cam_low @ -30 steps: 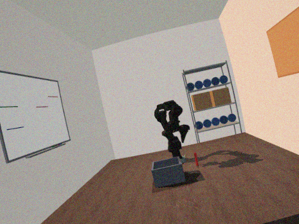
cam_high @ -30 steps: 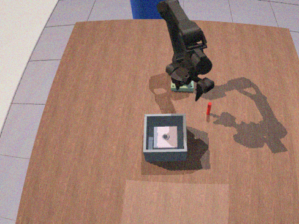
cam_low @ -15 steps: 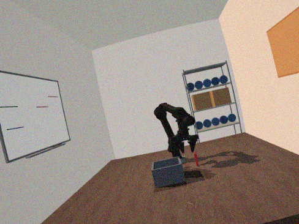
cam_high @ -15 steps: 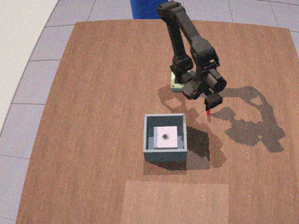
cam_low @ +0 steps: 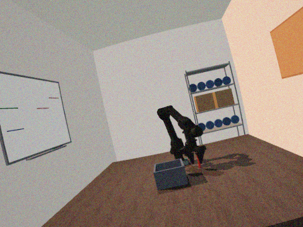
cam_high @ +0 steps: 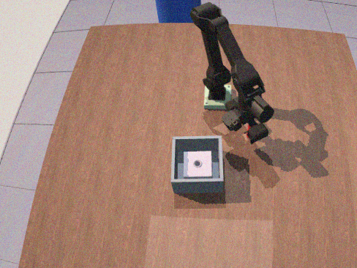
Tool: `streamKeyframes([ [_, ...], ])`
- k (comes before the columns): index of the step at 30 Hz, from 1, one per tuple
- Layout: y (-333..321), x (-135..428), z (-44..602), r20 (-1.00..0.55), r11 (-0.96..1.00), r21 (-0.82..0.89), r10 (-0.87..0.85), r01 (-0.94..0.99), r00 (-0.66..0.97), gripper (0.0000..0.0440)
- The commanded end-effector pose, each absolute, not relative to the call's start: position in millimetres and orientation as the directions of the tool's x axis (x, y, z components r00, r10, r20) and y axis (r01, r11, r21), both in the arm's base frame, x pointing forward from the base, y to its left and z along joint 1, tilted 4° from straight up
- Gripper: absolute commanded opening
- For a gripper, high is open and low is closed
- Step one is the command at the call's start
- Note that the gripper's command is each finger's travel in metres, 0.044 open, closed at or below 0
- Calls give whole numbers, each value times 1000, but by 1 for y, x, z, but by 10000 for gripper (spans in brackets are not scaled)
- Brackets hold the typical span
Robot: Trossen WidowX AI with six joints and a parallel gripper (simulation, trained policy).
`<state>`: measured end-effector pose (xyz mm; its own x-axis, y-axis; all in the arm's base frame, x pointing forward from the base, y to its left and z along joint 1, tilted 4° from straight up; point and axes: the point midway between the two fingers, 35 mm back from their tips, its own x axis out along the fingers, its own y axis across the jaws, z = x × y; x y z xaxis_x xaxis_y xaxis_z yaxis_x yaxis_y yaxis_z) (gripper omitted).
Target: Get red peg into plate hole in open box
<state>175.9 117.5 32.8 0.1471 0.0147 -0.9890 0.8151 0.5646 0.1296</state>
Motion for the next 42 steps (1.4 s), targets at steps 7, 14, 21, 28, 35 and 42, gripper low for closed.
streamKeyframes([
  [7, 120, 168, 22, -995, 529, 103, 46, 842, 93, 217],
  [14, 121, 168, 22, -996, 525, 85, 79, 847, 51, 34],
  [21, 115, 179, 38, -992, 558, 123, 53, 821, 112, 0],
  [28, 105, 192, 61, -985, 600, 148, 17, 786, 173, 3],
  [35, 94, 208, 87, -973, 624, 171, -15, 763, 231, 0],
  [42, 81, 228, 113, -960, 626, 189, -45, 757, 276, 0],
])
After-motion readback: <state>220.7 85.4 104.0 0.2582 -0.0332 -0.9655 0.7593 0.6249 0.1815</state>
